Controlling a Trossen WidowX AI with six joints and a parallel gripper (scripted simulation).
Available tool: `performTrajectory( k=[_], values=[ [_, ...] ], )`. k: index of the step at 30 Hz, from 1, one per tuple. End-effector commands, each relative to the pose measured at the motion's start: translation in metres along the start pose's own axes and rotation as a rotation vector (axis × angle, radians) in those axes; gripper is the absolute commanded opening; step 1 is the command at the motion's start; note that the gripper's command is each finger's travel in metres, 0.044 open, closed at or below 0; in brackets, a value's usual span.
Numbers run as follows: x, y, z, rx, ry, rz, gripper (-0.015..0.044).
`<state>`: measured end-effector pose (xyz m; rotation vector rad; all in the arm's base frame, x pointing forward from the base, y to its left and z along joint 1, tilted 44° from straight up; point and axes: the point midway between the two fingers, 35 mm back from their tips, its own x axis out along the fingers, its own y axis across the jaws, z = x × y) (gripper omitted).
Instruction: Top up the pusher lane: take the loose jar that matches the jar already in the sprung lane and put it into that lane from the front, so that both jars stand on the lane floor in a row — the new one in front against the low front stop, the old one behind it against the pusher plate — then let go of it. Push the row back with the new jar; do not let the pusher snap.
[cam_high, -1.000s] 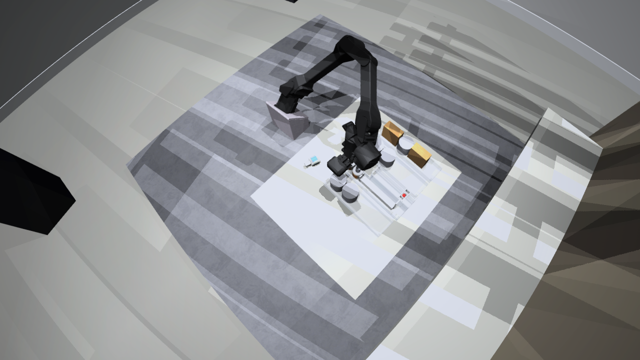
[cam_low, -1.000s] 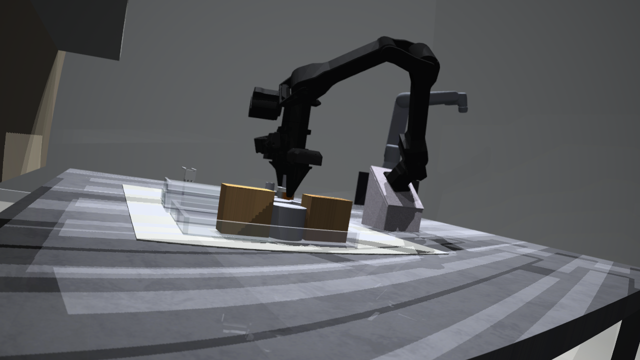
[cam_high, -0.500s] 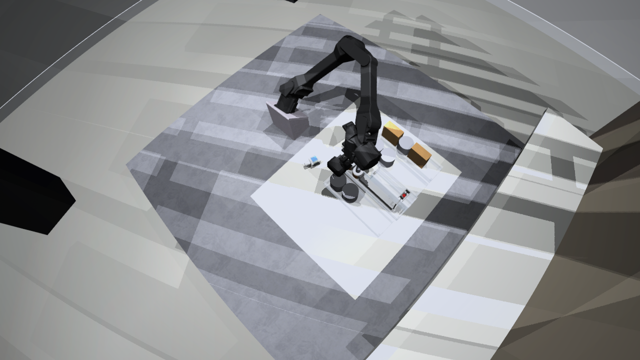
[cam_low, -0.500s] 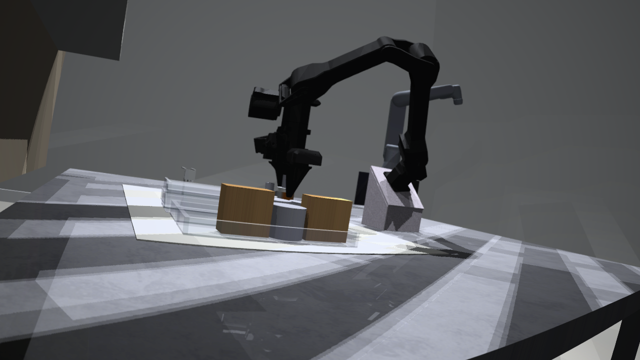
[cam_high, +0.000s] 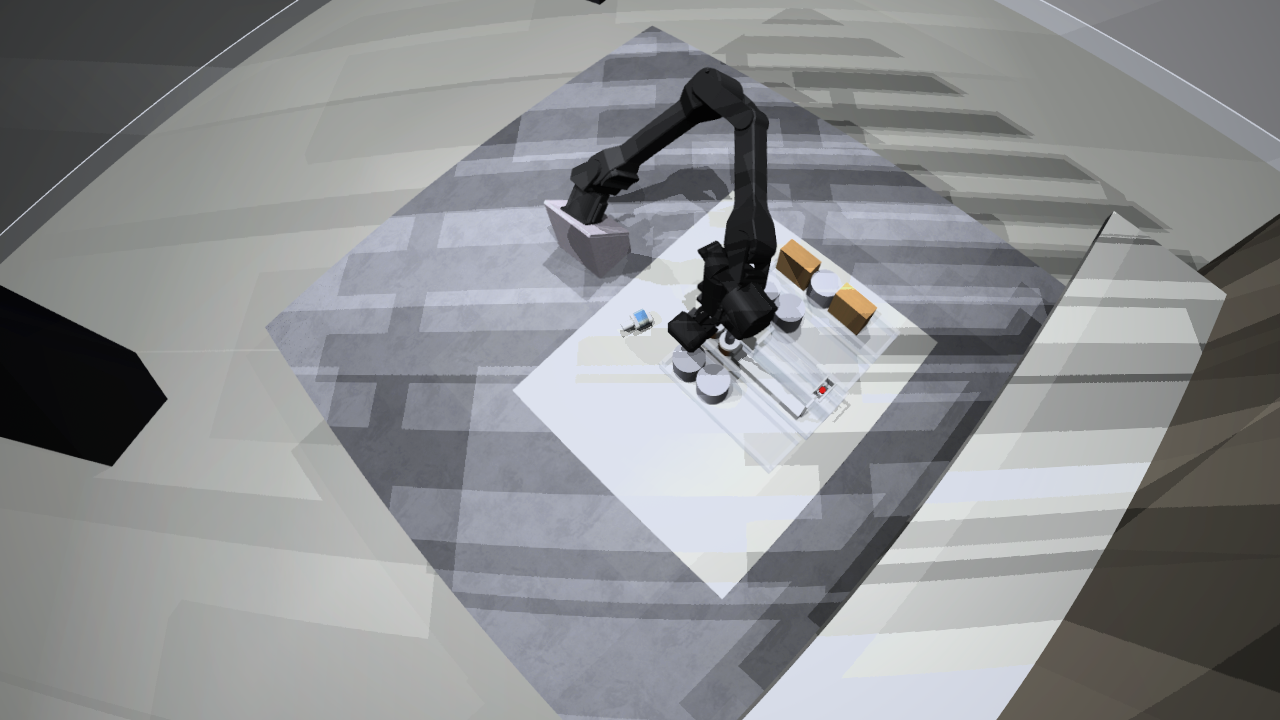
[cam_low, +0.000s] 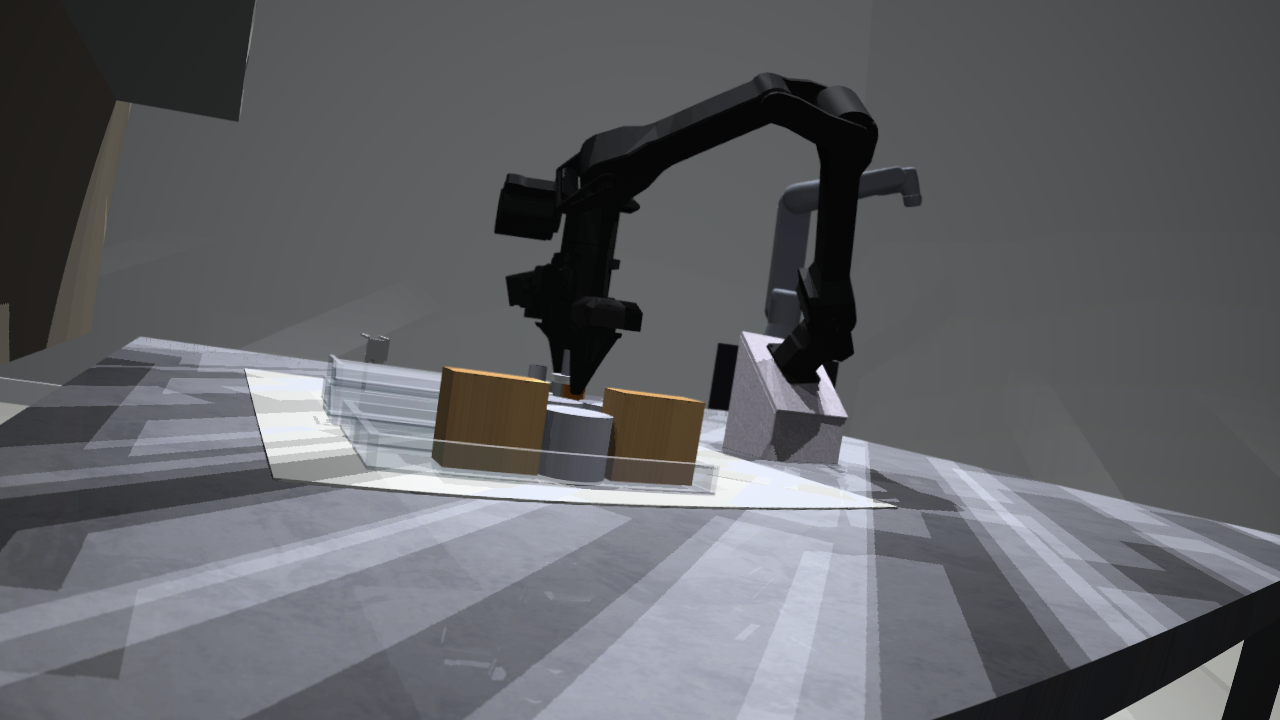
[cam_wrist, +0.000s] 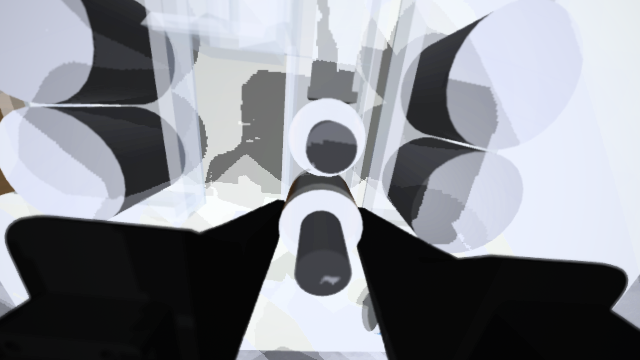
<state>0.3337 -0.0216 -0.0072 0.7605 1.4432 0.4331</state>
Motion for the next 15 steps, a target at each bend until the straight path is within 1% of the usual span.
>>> performTrajectory(
  k=[1, 15],
  values=[
    [-0.0021, 0.0019, 0.0071, -0.011, -0.02, 0.004, 0.0],
    [0.003, 0.0019, 0.0073, -0.011, -0.02, 0.004, 0.0]
  ],
)
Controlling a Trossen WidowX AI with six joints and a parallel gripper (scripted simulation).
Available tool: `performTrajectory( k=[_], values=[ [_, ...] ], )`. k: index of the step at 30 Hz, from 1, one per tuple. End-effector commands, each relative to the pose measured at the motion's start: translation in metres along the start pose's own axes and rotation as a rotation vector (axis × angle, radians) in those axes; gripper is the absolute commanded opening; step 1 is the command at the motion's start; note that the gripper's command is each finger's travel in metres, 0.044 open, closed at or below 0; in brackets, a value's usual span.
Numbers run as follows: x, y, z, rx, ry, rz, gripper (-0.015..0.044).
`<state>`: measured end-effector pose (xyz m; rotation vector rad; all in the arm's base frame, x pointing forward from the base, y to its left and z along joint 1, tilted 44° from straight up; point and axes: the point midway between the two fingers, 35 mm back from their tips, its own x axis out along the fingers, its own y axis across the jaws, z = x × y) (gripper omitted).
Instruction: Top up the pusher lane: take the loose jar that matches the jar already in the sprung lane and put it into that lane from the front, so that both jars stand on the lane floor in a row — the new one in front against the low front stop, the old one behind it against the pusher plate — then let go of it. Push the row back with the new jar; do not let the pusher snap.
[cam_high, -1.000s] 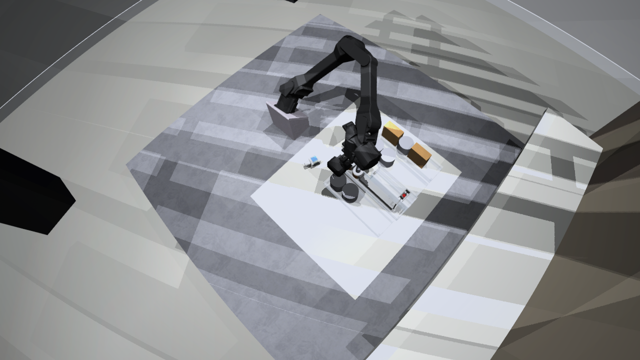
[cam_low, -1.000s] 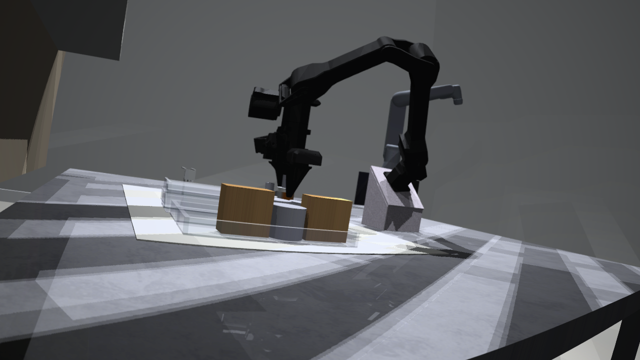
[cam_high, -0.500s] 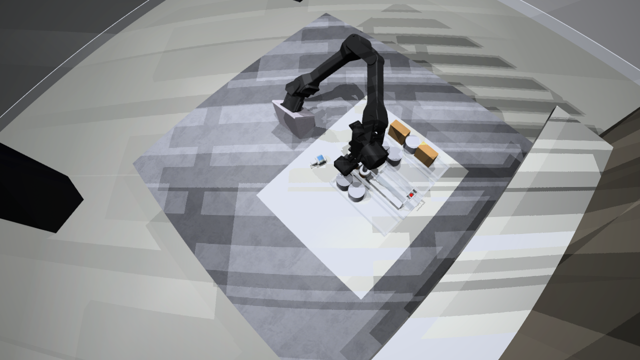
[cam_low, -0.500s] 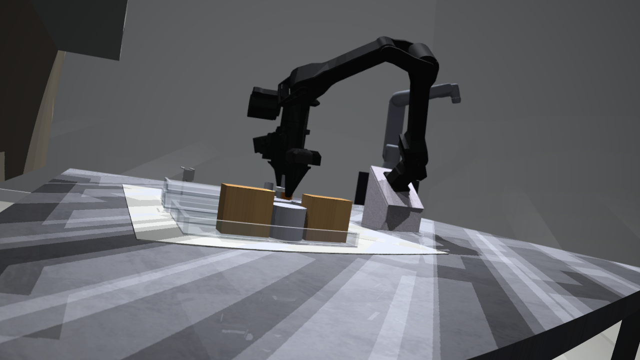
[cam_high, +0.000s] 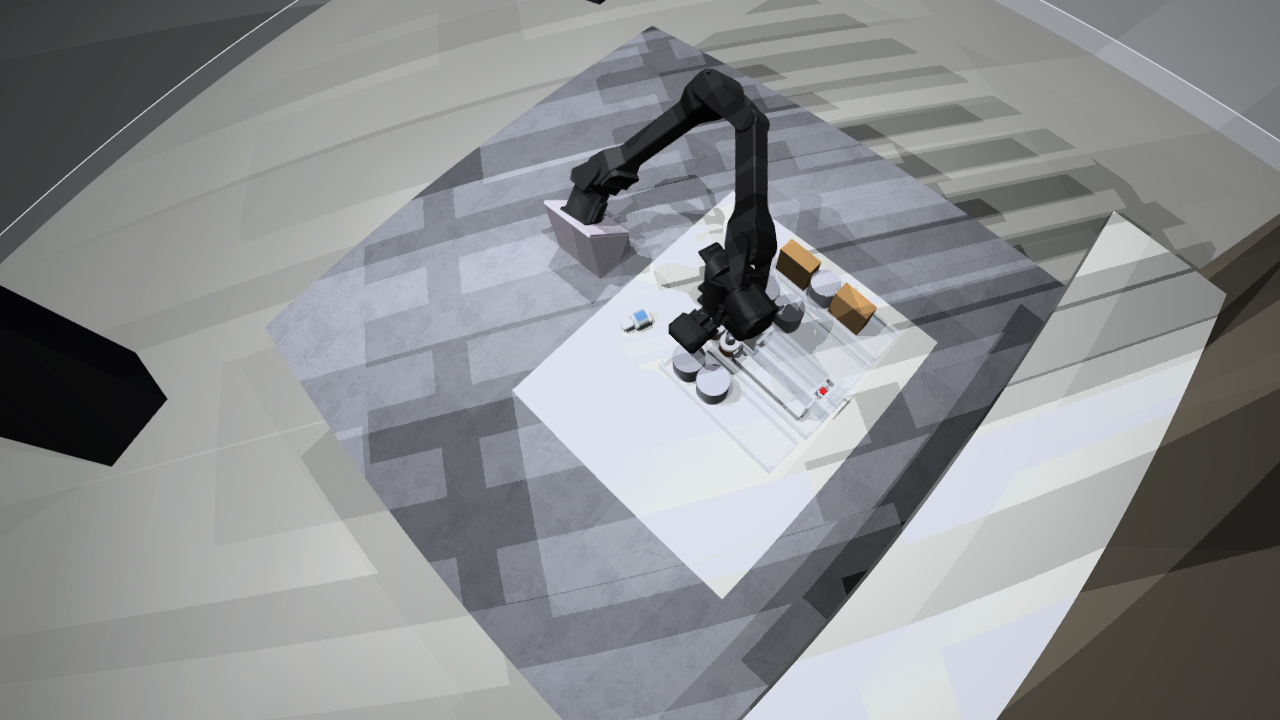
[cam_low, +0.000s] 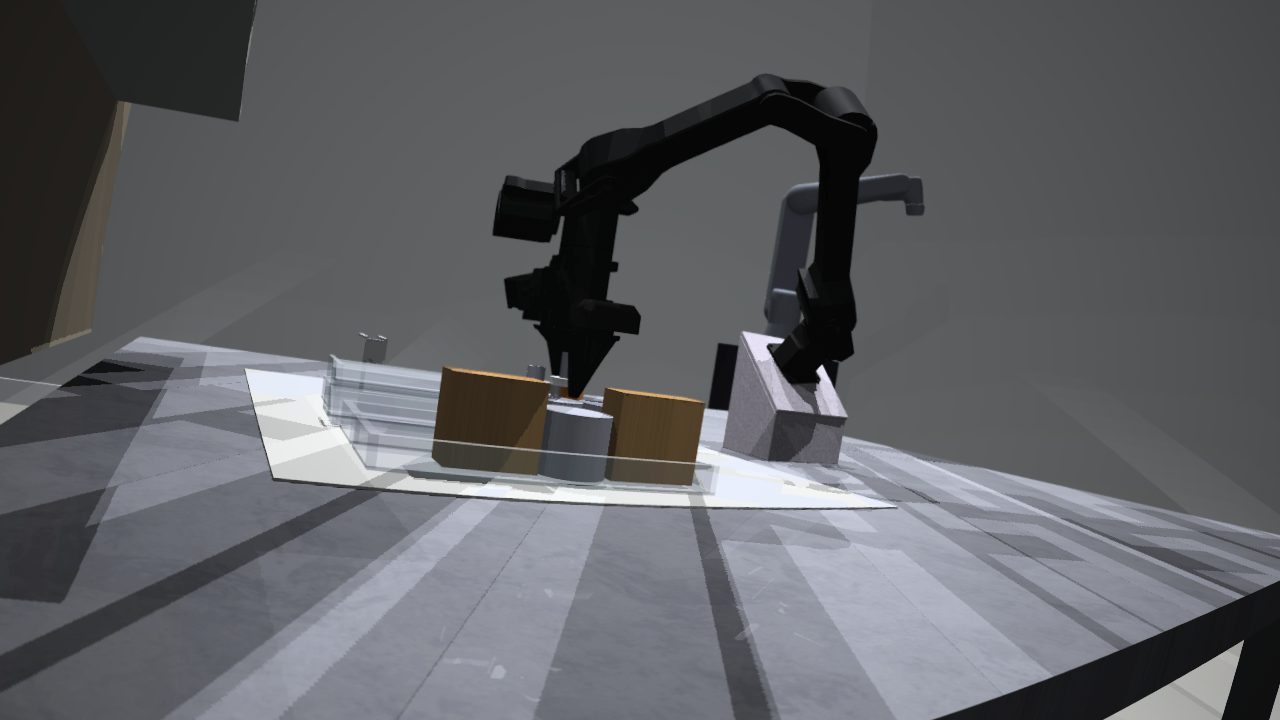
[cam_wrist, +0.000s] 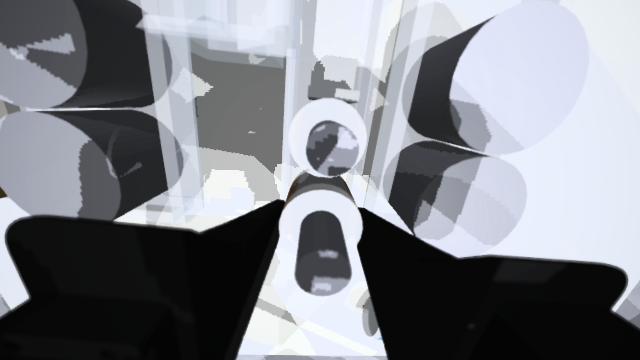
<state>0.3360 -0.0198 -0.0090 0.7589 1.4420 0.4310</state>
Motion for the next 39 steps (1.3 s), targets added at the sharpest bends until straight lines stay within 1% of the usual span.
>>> performTrajectory(
  k=[1, 39],
  values=[
    [0.001, 0.001, 0.005, -0.011, -0.018, 0.006, 0.0],
    [0.015, 0.002, 0.003, -0.011, -0.018, 0.007, 0.0]
  ],
)
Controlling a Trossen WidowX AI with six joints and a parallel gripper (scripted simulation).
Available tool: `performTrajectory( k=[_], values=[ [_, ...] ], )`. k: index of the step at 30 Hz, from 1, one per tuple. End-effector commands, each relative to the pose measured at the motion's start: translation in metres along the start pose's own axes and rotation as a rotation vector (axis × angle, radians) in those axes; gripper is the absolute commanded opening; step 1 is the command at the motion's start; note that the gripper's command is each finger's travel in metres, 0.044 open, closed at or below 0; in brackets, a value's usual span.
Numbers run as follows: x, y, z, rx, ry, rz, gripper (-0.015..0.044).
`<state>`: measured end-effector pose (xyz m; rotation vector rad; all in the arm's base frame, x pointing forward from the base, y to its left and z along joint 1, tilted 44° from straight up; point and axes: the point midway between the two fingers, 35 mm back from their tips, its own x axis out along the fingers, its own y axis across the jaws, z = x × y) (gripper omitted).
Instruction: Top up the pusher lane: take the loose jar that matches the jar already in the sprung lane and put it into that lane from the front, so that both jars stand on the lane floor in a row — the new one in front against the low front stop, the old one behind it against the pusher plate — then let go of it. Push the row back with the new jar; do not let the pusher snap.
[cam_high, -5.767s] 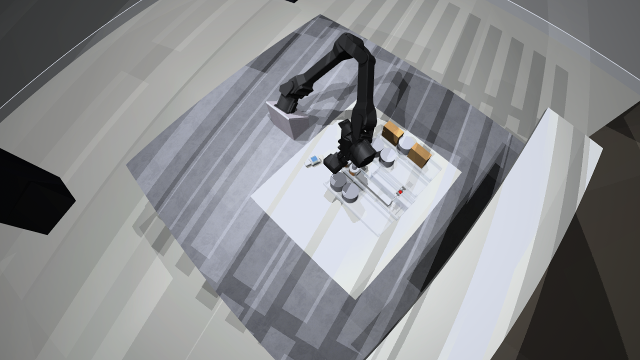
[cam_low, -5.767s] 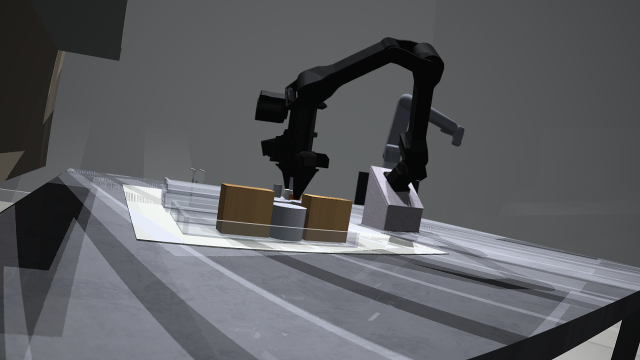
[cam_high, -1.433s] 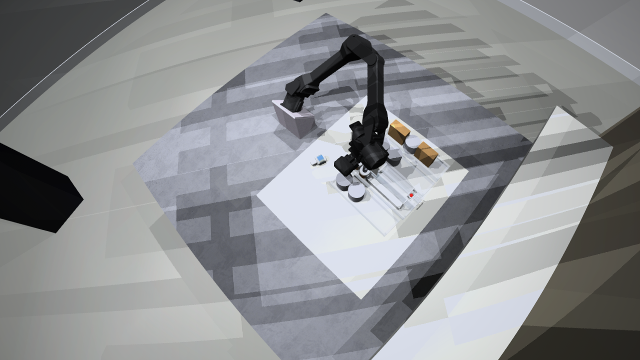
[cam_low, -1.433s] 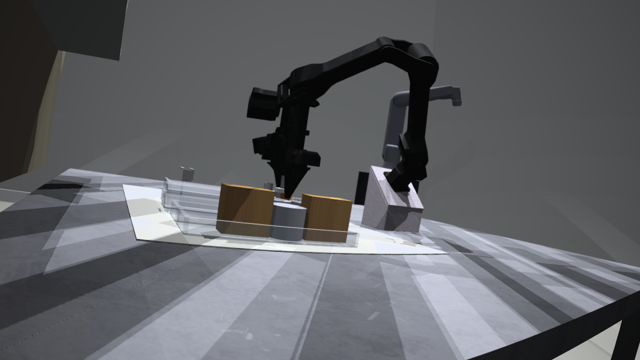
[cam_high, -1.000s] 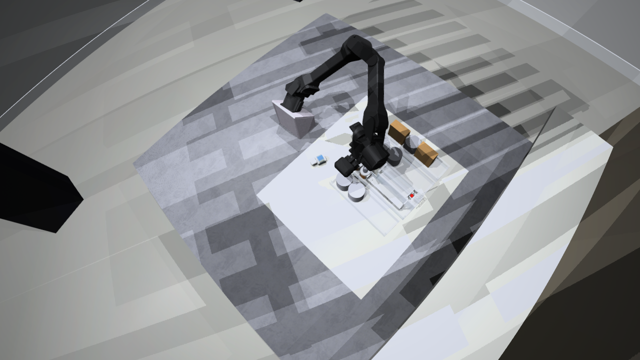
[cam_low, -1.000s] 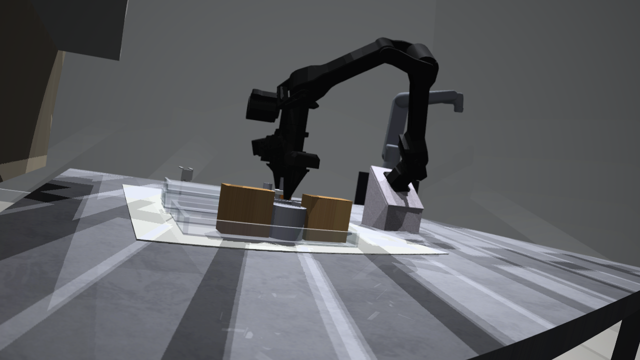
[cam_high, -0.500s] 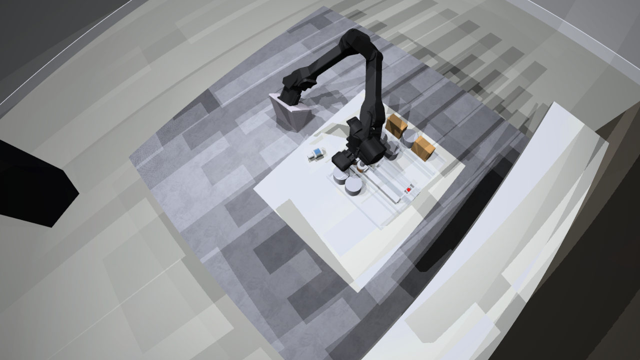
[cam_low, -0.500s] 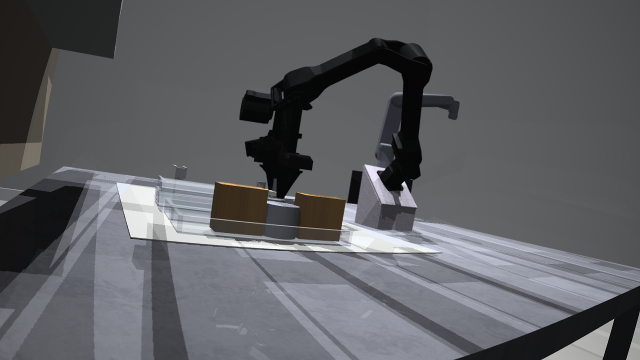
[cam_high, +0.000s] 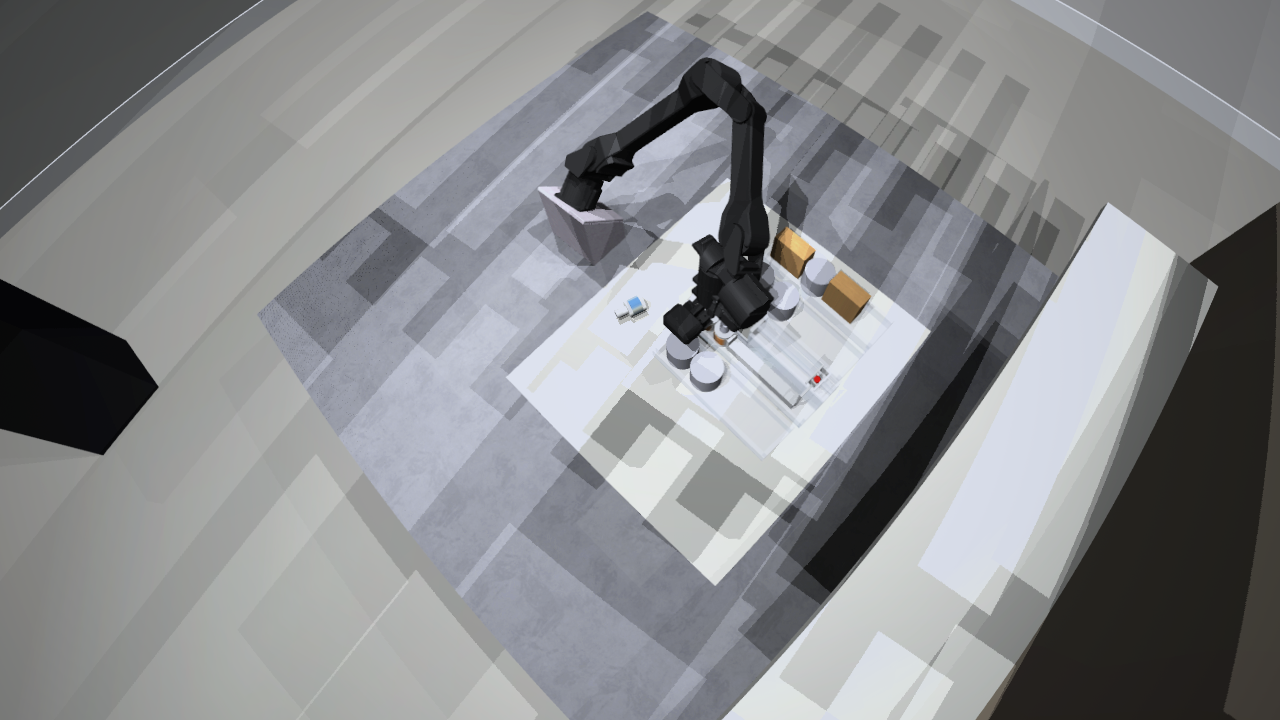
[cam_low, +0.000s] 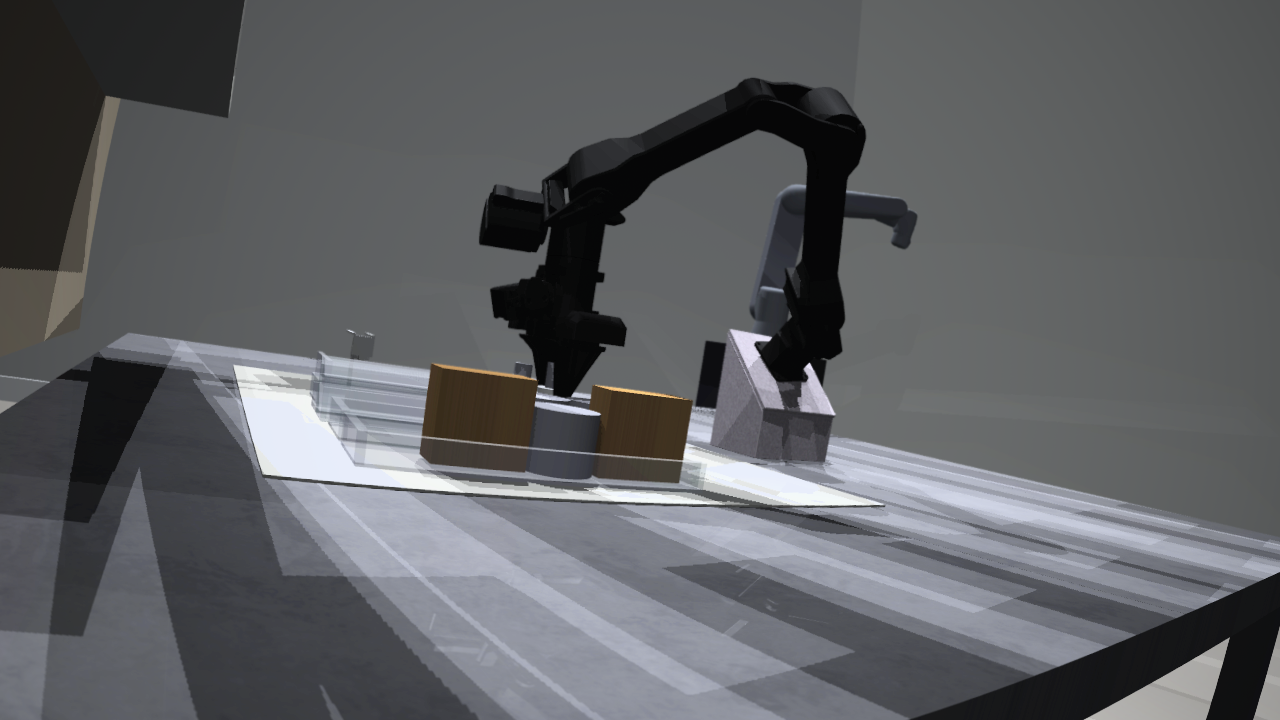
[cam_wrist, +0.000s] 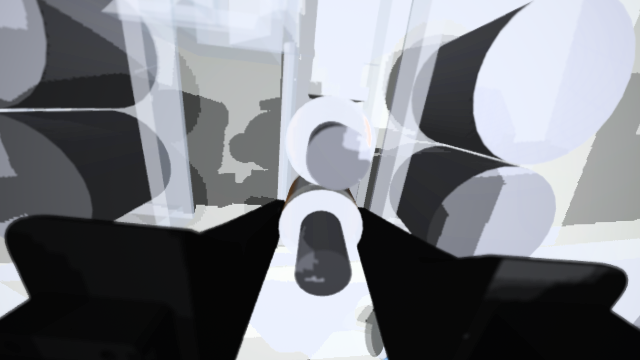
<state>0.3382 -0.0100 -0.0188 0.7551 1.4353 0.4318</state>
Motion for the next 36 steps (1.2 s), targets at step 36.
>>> performTrajectory(
  k=[36],
  values=[
    [0.0053, 0.0012, -0.0022, -0.005, -0.012, 0.007, 0.0]
  ],
)
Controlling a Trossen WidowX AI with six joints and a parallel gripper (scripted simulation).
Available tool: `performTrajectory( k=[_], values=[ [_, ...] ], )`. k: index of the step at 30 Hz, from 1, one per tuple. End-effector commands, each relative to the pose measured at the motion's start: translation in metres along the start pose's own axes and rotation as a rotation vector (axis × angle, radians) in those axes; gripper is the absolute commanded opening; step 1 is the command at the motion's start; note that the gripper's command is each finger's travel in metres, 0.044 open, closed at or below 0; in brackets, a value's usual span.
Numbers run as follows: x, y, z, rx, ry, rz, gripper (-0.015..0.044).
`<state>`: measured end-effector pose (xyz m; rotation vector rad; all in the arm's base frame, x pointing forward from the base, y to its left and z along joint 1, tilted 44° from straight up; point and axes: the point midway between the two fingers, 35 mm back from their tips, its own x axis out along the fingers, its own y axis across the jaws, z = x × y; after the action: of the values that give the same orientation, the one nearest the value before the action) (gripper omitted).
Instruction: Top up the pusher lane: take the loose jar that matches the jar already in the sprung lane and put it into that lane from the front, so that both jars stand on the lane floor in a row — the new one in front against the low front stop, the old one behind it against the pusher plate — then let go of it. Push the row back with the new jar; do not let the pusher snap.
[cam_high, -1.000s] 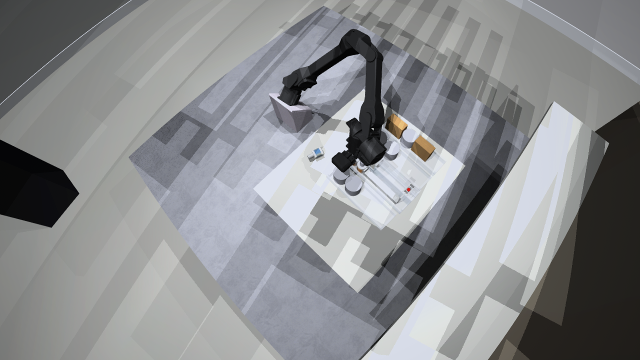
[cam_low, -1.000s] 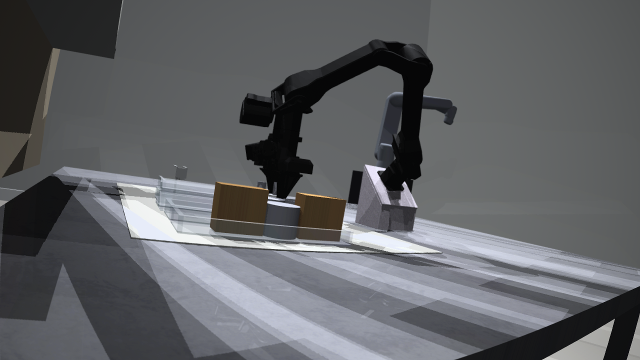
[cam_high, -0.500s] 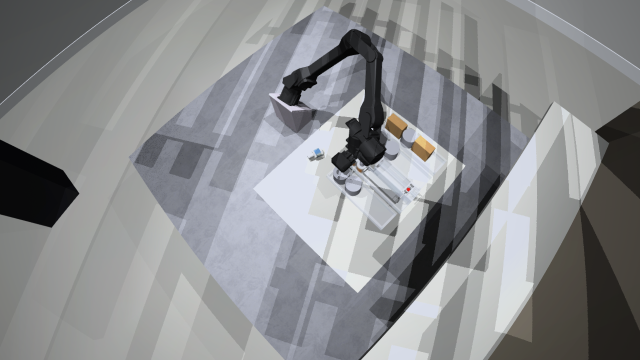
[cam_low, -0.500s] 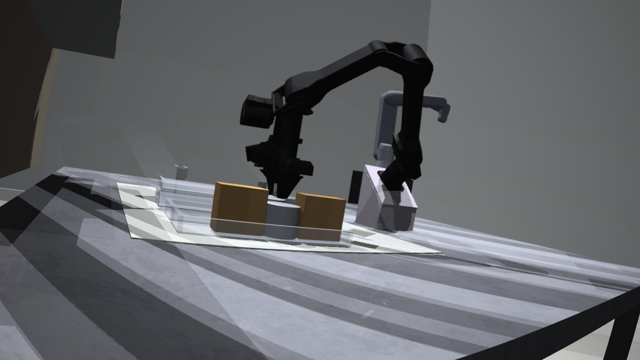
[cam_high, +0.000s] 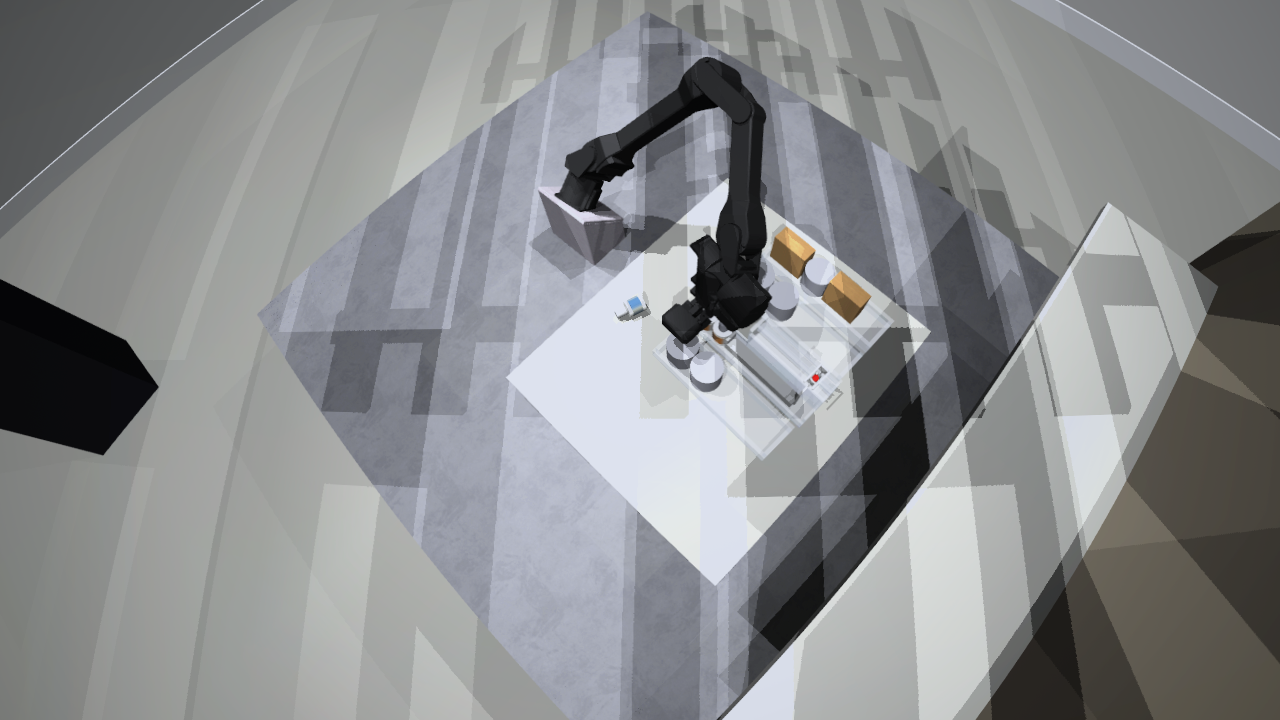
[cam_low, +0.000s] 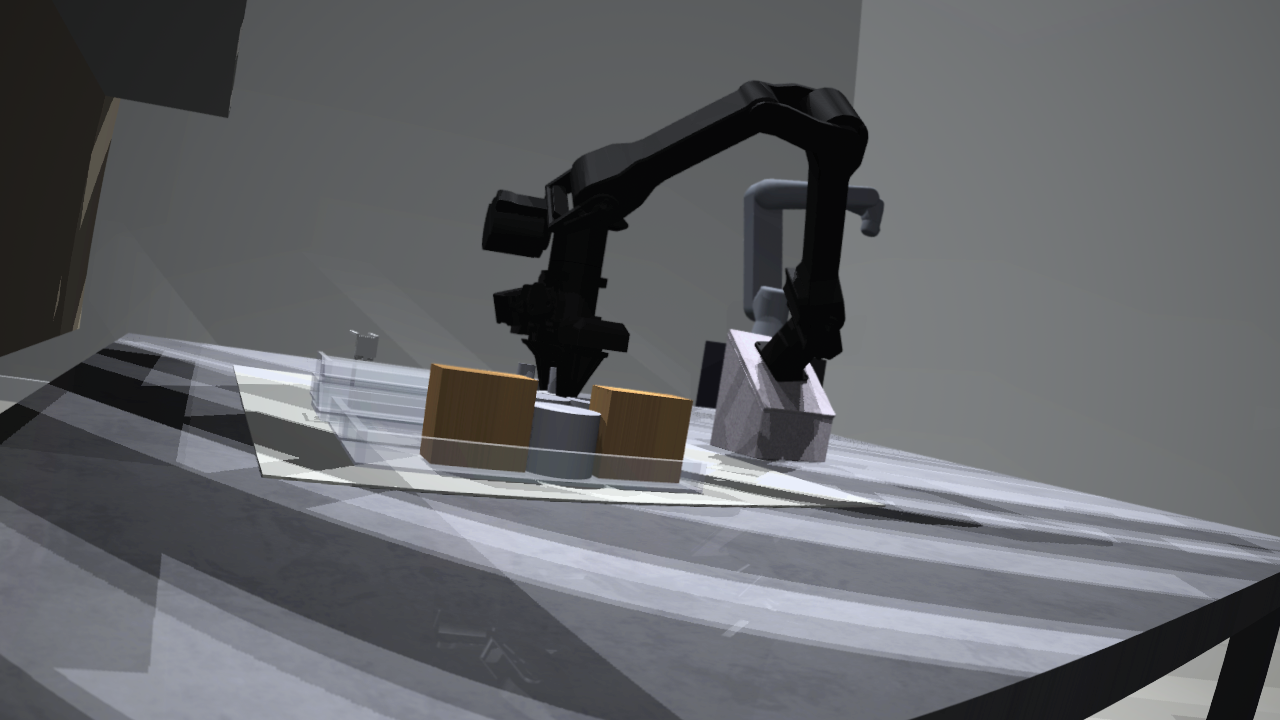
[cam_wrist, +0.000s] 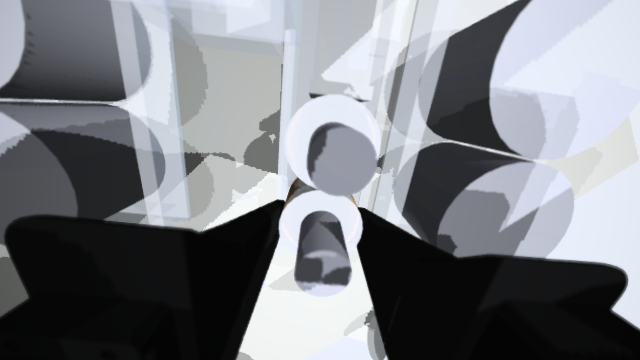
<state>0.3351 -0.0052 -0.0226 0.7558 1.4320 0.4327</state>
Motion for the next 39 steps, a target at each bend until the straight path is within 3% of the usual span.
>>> performTrajectory(
  k=[1, 37, 39],
  values=[
    [-0.0003, 0.001, 0.0015, -0.004, -0.01, 0.006, 0.0],
    [0.0002, -0.0002, -0.0054, -0.004, -0.009, 0.006, 0.0],
    [0.0005, -0.0004, -0.0052, -0.004, -0.009, 0.006, 0.0053]
  ],
)
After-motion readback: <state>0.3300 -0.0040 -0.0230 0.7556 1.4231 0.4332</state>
